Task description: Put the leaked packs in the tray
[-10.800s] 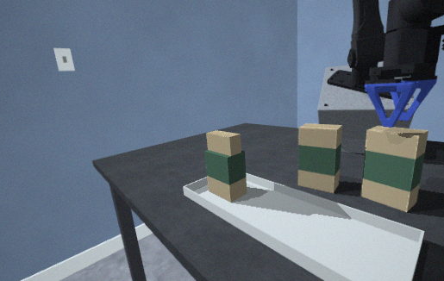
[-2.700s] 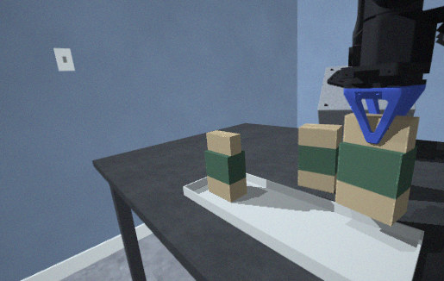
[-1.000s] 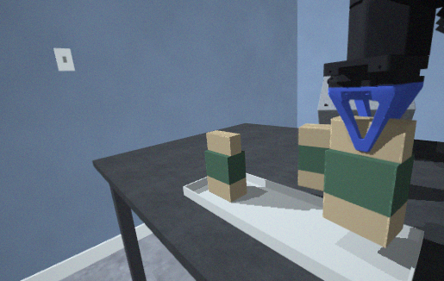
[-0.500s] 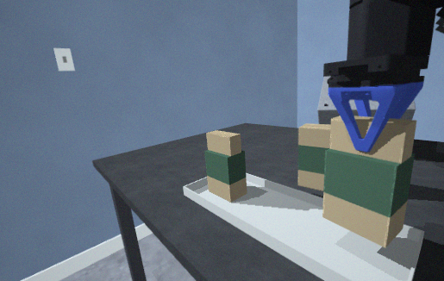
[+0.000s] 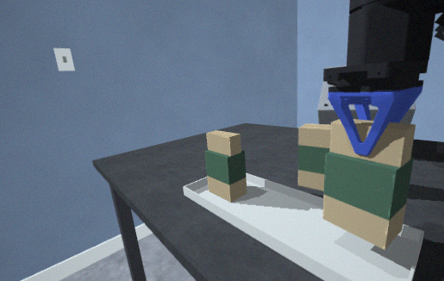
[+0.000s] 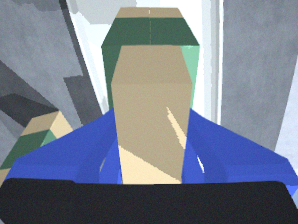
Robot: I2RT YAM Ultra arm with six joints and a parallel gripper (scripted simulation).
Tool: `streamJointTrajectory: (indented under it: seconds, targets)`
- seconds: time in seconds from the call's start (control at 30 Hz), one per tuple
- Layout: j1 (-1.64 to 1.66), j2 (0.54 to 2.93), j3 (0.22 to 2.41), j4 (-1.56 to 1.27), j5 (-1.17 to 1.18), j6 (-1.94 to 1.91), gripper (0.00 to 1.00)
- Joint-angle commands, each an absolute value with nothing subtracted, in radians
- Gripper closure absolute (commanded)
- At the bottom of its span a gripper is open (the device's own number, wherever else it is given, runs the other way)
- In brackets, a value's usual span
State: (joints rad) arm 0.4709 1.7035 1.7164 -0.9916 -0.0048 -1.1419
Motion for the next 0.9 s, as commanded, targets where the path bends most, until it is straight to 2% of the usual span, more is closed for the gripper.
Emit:
streamJointTrajectory:
  seconds: [0.0,0.4,0.87]
  targets:
    - [0.467,1.683,1.748,-0.967,-0.014,-1.150,0.74]
    - [0.470,1.737,1.670,-0.887,-0.014,-1.148,0.74]
    - [0.471,1.742,1.684,-0.856,-0.014,-1.148,0.74]
